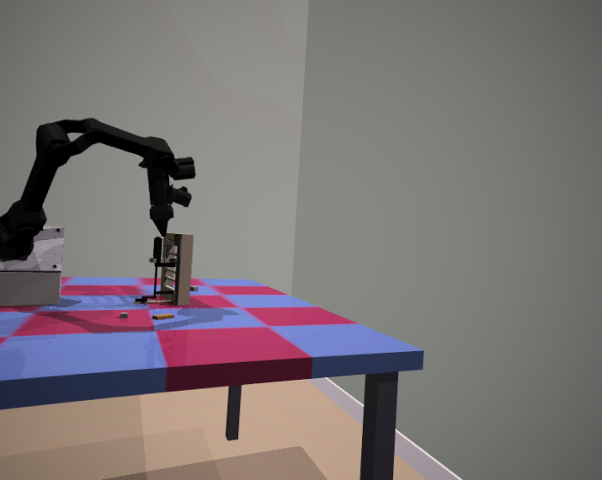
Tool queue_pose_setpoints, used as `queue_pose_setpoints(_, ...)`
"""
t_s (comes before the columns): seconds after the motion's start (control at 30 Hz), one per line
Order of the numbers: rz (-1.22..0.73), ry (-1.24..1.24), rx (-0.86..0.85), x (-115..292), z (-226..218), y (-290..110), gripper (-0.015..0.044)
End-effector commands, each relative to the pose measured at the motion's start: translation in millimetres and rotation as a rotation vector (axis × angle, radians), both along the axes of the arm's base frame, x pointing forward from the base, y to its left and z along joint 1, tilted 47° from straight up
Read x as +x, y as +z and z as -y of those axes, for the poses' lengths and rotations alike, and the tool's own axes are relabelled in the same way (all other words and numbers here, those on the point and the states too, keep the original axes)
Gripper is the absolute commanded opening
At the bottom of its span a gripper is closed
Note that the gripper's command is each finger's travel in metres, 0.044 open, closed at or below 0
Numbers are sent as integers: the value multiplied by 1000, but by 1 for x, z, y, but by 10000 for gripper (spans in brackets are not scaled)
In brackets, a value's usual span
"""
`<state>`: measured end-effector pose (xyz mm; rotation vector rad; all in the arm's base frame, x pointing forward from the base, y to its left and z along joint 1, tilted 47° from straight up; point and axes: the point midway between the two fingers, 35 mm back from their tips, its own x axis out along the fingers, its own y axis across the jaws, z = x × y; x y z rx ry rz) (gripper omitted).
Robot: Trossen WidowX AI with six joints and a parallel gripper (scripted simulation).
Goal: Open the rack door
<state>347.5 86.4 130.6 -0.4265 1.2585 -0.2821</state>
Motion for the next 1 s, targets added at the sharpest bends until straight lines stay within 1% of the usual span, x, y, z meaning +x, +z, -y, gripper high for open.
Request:
queue_pose_setpoints(0.0, -49, -2, -76, -3, -3, -2, 286)
queue_pose_setpoints(0.43, -205, 34, -353, -11, -13, -2, 286)
queue_pose_setpoints(0.97, -206, 35, -356, -7, -1, -15, 286)
